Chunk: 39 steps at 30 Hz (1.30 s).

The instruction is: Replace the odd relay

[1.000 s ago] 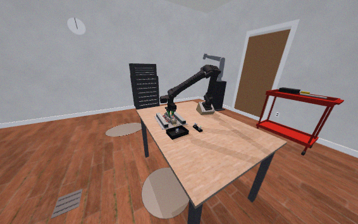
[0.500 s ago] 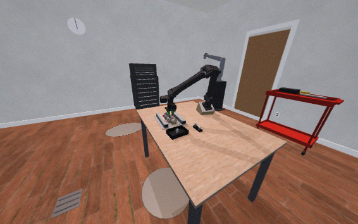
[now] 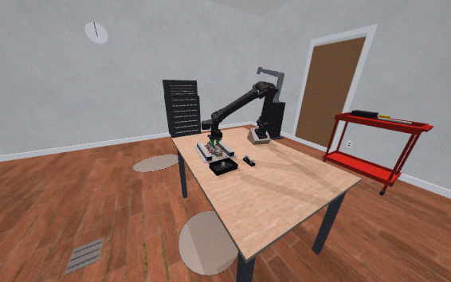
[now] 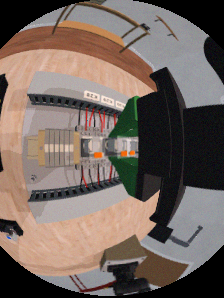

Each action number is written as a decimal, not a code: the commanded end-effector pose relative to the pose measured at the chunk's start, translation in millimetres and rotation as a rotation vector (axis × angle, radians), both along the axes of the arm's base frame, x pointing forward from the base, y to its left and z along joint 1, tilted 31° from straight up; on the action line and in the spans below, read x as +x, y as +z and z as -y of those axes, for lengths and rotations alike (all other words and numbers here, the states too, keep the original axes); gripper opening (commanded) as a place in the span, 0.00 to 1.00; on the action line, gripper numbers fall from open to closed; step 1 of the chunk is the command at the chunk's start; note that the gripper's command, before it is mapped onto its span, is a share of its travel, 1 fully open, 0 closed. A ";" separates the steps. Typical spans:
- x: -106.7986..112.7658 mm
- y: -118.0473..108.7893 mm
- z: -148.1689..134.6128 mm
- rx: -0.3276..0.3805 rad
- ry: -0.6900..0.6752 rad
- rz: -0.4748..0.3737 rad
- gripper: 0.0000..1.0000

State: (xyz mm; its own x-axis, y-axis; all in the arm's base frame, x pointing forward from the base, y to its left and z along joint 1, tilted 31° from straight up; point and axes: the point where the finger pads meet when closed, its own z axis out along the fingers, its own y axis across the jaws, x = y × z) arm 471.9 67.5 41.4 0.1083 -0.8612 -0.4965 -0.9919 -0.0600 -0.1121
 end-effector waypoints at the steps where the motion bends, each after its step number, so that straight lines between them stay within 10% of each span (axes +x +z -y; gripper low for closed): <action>1: 9.2 1.4 -6.4 -0.001 0.005 0.015 0.00; 39: 10.7 5.5 -6.3 -0.001 0.006 0.029 0.00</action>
State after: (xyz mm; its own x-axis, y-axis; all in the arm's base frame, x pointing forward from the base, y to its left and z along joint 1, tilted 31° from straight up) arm 469.8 67.6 39.9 0.1059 -0.8611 -0.4972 -0.9924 -0.0600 -0.1075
